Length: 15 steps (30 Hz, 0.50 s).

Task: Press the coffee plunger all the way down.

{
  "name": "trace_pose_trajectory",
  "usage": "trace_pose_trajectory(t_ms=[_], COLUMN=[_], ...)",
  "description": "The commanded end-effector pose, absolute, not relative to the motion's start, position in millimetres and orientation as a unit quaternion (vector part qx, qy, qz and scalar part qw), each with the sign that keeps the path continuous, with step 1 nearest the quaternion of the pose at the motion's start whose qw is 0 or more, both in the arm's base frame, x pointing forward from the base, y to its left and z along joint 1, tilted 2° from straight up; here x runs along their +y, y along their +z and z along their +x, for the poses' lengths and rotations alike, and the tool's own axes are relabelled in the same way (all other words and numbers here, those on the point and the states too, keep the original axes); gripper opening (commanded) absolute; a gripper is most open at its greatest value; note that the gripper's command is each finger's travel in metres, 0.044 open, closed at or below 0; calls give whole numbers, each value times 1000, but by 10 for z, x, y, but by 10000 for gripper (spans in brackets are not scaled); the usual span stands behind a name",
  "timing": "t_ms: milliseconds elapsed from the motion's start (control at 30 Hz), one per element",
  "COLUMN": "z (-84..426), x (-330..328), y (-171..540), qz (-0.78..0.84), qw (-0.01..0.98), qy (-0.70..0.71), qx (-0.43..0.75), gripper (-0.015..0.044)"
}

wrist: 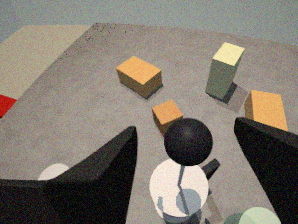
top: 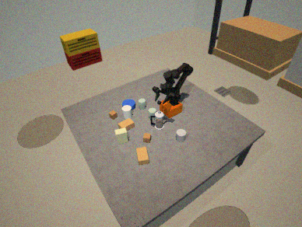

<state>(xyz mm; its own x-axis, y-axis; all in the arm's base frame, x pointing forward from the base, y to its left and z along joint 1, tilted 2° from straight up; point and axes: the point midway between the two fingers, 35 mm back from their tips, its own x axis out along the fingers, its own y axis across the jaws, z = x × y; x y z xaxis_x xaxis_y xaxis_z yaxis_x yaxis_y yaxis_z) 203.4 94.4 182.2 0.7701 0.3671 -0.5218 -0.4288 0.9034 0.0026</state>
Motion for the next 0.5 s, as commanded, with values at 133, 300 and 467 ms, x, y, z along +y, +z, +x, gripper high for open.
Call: trace_pose_trajectory(t_ms=[133,300,467], z=[2035,2035,2036], x=[939,939,940], y=[1794,1794,1786], qz=[-57,-57,-57], qw=[939,939,939], qy=[209,209,209], qx=[268,268,268], gripper=[118,115,115])
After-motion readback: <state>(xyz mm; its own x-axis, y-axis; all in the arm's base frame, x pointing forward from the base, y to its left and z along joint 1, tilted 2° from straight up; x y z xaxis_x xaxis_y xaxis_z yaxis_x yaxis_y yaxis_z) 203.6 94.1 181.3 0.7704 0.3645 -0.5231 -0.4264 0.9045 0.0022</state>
